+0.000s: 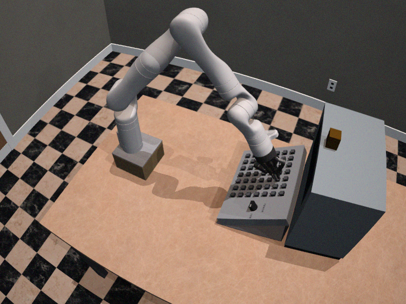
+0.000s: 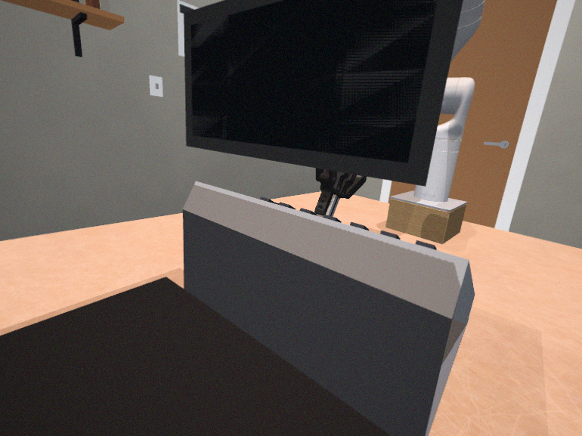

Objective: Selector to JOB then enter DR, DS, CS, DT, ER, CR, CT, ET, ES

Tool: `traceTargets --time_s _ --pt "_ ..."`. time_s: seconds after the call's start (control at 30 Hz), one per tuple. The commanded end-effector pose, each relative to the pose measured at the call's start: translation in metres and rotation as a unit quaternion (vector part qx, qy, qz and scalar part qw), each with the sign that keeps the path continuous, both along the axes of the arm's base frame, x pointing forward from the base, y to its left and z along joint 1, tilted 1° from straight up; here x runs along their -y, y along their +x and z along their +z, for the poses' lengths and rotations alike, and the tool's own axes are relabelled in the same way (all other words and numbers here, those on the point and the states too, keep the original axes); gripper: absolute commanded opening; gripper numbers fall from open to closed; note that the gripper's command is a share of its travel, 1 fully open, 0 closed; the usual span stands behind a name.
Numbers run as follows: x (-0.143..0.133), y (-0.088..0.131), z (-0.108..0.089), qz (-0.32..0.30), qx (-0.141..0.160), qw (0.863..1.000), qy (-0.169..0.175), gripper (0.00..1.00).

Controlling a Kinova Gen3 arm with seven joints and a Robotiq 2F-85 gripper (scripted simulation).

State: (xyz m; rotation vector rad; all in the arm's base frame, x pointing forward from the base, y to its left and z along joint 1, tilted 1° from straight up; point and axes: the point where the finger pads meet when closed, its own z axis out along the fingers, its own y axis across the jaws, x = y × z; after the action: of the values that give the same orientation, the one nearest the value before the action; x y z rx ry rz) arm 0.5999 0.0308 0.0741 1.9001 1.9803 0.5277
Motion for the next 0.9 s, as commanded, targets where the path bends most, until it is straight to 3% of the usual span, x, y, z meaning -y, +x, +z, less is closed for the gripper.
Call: traceTargets --time_s 0.0,0.87 --pt "0.000 0.001 0.001 0.000 0.001 1.000 0.000 0.10" --pt "0.001 -0.014 0.027 0.000 0.001 1.000 0.000 0.10"
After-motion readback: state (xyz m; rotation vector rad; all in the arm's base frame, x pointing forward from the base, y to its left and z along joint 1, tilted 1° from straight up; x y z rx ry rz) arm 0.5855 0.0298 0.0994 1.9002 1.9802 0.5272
